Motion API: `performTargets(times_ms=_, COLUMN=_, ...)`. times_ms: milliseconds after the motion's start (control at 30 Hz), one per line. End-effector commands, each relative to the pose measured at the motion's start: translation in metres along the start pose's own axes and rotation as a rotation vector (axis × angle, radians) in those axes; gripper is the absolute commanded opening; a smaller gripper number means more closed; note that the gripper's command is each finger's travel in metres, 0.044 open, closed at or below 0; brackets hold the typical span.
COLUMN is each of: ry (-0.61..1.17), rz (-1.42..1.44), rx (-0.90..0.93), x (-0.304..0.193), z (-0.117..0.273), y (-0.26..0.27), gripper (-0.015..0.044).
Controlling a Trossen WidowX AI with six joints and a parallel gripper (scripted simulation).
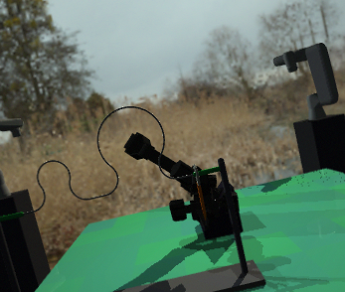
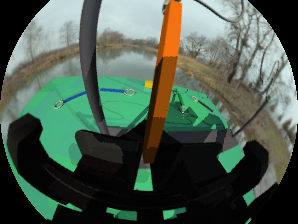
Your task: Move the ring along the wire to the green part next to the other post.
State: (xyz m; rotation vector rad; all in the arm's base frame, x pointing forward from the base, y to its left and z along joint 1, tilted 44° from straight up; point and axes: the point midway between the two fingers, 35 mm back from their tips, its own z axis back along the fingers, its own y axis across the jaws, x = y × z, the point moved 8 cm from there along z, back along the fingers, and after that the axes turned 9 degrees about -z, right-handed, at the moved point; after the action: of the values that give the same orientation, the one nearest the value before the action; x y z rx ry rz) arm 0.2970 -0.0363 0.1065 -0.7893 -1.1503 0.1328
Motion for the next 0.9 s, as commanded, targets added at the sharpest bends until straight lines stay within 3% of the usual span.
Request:
performTargets(times_ms=0, ry=-0.005, rz=-0.005, rx=0.000, x=0.000, z=0.002, y=0.006, gripper=-0.0150)
performTargets(times_ms=867, ry=-0.005, rz=-0.005, rx=0.000, x=-0.015, z=-0.004, y=0.009, gripper=-0.0150)
